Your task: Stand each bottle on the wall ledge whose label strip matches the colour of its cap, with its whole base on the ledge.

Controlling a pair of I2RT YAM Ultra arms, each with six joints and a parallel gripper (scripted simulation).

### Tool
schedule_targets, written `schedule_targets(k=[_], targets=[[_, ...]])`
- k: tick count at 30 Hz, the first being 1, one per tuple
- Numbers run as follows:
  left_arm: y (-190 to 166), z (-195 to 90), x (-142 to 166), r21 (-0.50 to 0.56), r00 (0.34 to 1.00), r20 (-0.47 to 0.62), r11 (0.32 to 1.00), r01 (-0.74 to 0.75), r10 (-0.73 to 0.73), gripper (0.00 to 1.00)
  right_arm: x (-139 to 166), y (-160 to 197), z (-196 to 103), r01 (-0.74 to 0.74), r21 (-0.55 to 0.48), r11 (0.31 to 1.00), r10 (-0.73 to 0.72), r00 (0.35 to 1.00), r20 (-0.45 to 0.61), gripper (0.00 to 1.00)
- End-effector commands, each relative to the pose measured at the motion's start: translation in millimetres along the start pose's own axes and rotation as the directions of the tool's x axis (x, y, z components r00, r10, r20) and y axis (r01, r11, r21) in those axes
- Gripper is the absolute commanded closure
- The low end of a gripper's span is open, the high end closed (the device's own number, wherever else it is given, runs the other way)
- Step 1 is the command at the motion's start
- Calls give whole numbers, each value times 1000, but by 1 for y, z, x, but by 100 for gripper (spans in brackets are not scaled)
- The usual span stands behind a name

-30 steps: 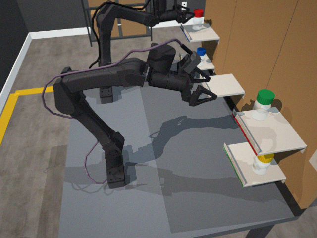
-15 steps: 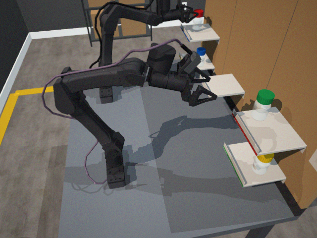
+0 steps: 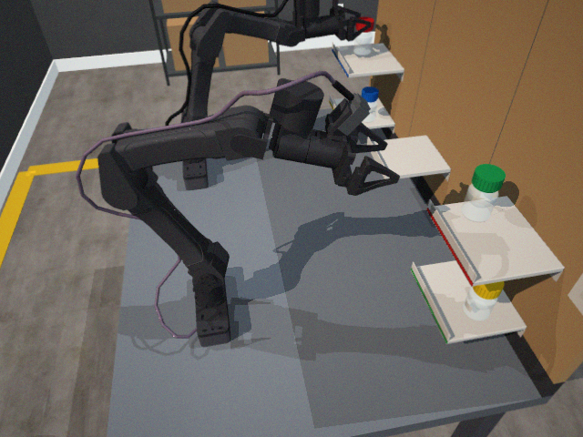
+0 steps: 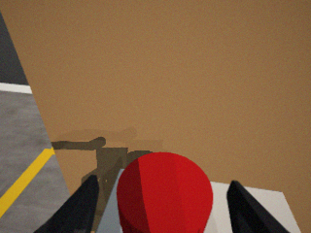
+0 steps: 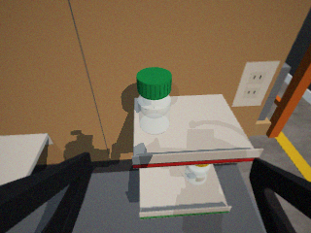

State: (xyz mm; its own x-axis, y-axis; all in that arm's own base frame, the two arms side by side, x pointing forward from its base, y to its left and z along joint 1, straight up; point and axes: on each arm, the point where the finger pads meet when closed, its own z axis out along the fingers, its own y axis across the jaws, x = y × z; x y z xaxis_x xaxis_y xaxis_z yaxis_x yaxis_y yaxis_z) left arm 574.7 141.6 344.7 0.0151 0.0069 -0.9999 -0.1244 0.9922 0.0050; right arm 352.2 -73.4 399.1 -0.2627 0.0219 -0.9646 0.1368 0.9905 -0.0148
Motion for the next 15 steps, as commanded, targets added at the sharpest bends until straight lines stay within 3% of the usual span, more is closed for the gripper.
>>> schedule_targets(k=[1, 12, 14, 15], targets=[[-5, 8, -2, 4, 1000, -7, 1000, 9, -9, 19, -11, 1, -5, 2, 1, 1000, -2, 1000, 25, 0], [-5, 8, -2, 6, 1000, -7, 1000, 9, -9, 19, -11, 1, -5, 2, 1, 1000, -2, 1000, 25, 0], [-5, 8, -2, 6, 1000, -7, 1000, 9, -9, 19, -18, 1, -4, -2, 6, 1000, 1, 999, 54, 19], [-5, 8, -2, 6, 1000, -7, 1000, 9, -9, 19, -20, 0, -1, -2, 7, 1000, 1, 998, 67, 19]])
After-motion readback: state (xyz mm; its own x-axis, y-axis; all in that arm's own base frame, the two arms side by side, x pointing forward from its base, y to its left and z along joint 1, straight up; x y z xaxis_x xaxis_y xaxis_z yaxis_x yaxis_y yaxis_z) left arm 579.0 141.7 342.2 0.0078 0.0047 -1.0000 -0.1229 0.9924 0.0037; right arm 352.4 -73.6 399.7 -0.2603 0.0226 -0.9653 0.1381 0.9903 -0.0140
